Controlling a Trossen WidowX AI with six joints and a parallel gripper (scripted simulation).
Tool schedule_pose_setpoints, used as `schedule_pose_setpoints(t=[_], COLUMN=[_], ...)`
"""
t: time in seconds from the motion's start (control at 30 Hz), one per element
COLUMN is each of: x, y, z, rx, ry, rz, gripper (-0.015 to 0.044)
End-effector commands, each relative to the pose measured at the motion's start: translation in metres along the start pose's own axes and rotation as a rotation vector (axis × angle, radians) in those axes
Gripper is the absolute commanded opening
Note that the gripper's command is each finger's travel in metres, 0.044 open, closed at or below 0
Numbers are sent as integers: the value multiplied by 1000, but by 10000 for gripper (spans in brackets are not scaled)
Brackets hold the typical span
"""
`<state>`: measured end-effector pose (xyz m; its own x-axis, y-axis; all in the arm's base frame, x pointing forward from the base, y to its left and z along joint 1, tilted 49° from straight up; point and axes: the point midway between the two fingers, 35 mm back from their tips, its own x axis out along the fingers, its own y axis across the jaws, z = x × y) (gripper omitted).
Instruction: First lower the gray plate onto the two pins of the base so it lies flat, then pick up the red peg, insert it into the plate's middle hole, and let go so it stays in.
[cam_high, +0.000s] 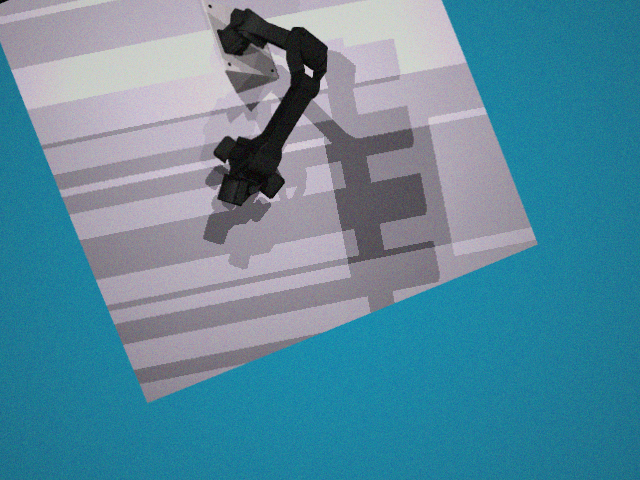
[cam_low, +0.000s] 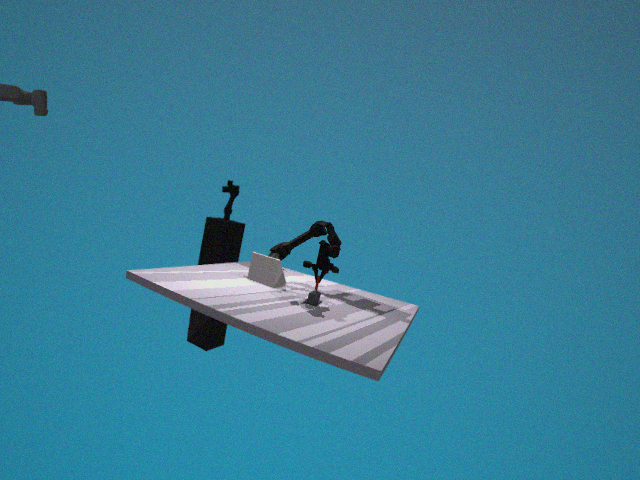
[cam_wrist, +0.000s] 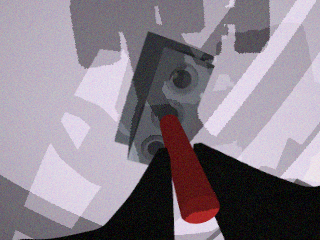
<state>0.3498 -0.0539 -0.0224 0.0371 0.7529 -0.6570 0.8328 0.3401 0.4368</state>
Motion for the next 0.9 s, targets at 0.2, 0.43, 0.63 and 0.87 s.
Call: schedule_pose_setpoints(t=[0.2,0.43,0.63,0.87], x=[0,9,16,14], y=[1,-1,-2,-1], z=[0,0,0,0], rx=[0,-2,-4,-8], ry=[-2,-3,-4,-7], rz=[0,-1,-2,-5], gripper=[0,0,0,0])
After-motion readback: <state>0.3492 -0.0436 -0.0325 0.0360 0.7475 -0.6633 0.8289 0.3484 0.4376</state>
